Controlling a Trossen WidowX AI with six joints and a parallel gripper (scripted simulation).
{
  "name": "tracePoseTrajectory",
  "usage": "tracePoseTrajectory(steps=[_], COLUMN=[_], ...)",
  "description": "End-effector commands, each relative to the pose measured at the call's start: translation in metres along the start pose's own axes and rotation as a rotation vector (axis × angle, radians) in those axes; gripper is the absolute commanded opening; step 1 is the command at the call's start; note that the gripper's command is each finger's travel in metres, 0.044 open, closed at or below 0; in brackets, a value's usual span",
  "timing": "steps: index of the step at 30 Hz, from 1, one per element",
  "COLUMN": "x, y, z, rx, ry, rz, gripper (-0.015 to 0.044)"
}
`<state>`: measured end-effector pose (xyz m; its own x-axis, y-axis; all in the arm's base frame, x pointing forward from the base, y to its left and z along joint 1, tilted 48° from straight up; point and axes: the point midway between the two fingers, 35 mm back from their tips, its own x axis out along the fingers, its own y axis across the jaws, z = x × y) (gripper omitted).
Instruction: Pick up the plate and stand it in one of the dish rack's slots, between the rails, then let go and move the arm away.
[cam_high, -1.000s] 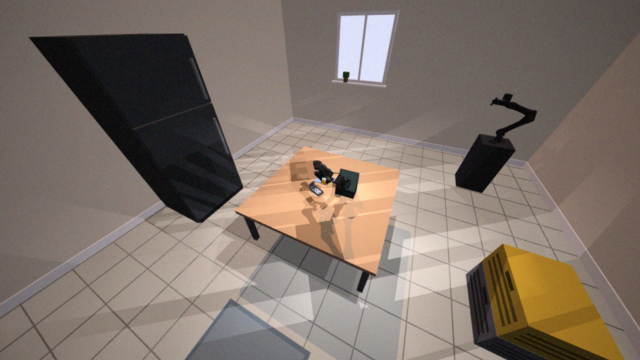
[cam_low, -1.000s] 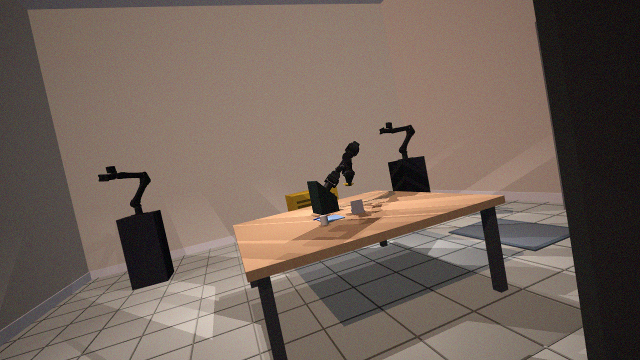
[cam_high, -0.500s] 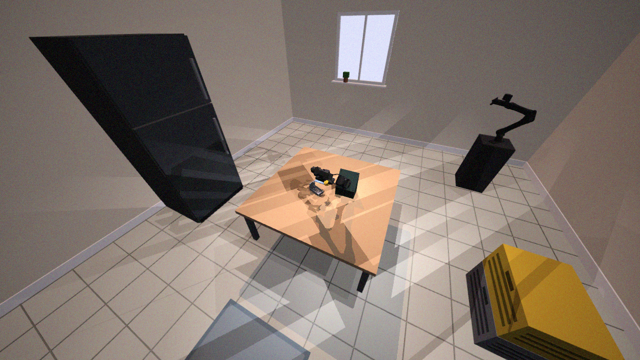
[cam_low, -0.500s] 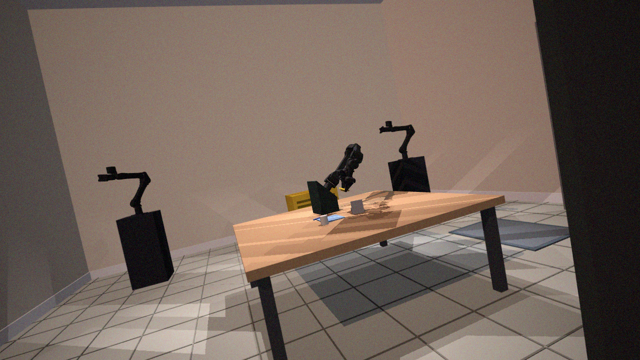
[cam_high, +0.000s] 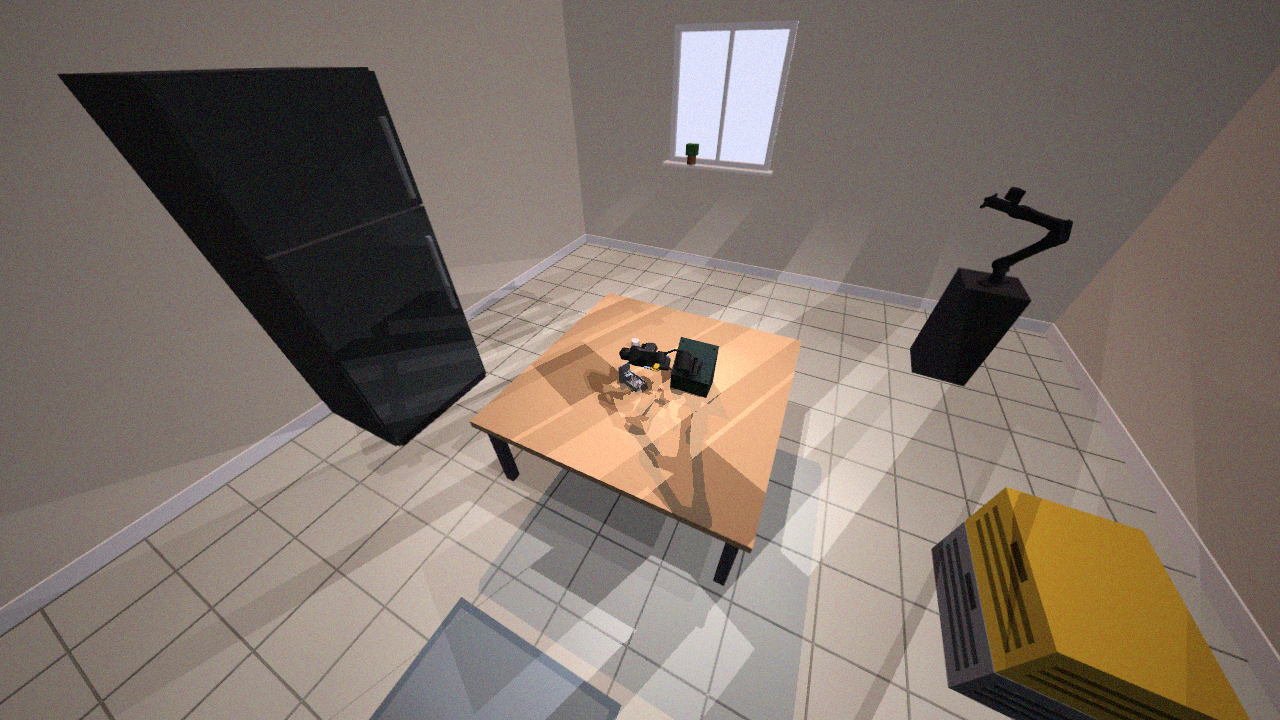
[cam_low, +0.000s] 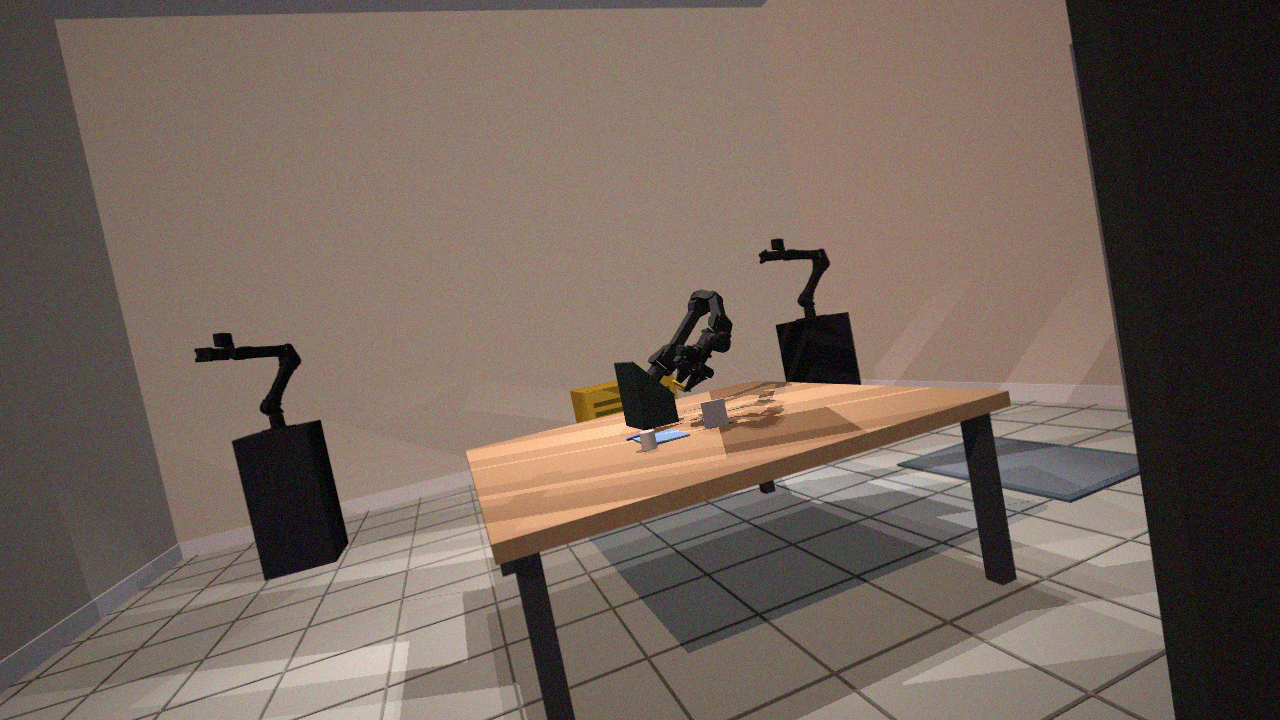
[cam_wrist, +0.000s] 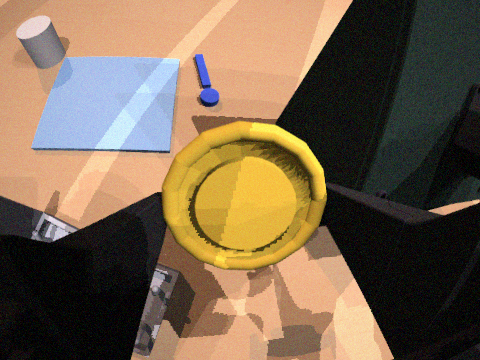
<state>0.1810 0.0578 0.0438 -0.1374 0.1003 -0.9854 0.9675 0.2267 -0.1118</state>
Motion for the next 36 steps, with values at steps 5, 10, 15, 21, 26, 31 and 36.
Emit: tracePoseTrajectory(steps=[5,10,15,21,26,31,36], x=[0.010,0.015,0.018,0.020,0.021,0.021,0.019], y=[0.004,0.008,0.013,0.018,0.023,0.027,0.030], z=[0.000,0.000,-0.001,-0.003,-0.006,-0.010,-0.015], rx=[-0.074,-0.120,-0.158,-0.202,-0.239,-0.271,-0.300], ry=[-0.140,-0.227,-0.302,-0.390,-0.461,-0.525,-0.582], rz=[0.051,0.095,0.144,0.210,0.272,0.342,0.417], gripper=[0.0000,0.0000,0.0000,0.0000,0.0000,0.0000,0.0000])
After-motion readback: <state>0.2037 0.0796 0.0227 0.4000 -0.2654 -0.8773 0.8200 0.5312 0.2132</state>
